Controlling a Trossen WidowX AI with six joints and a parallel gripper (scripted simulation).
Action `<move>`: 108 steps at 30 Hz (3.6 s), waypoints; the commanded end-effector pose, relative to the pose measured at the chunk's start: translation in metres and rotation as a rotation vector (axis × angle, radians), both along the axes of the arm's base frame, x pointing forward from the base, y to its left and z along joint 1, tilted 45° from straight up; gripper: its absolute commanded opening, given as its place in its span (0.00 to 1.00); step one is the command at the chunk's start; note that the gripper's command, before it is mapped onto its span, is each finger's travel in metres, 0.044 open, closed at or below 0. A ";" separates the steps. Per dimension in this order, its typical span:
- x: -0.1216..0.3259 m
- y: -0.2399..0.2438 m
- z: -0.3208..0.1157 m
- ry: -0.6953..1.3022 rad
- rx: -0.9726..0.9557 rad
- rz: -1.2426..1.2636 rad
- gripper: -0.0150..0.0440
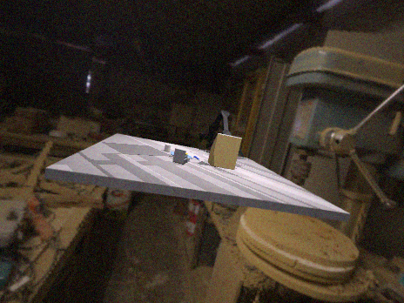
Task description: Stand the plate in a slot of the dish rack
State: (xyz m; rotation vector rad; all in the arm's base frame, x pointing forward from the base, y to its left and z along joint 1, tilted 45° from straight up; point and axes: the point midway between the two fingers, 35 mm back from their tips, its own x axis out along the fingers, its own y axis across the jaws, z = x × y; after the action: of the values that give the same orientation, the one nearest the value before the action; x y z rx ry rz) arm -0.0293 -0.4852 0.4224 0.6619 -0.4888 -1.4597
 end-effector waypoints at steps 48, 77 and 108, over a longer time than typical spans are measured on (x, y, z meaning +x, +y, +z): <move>0.283 0.117 -0.203 0.545 0.466 0.521 0.93; 0.323 0.260 -0.327 1.346 0.579 0.759 0.93; 0.301 0.352 -0.376 2.062 0.398 0.873 0.93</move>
State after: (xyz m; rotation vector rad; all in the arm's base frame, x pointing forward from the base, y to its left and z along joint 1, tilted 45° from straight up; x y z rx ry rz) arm 0.2726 -0.1315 0.0491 -0.5078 1.5121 -0.7187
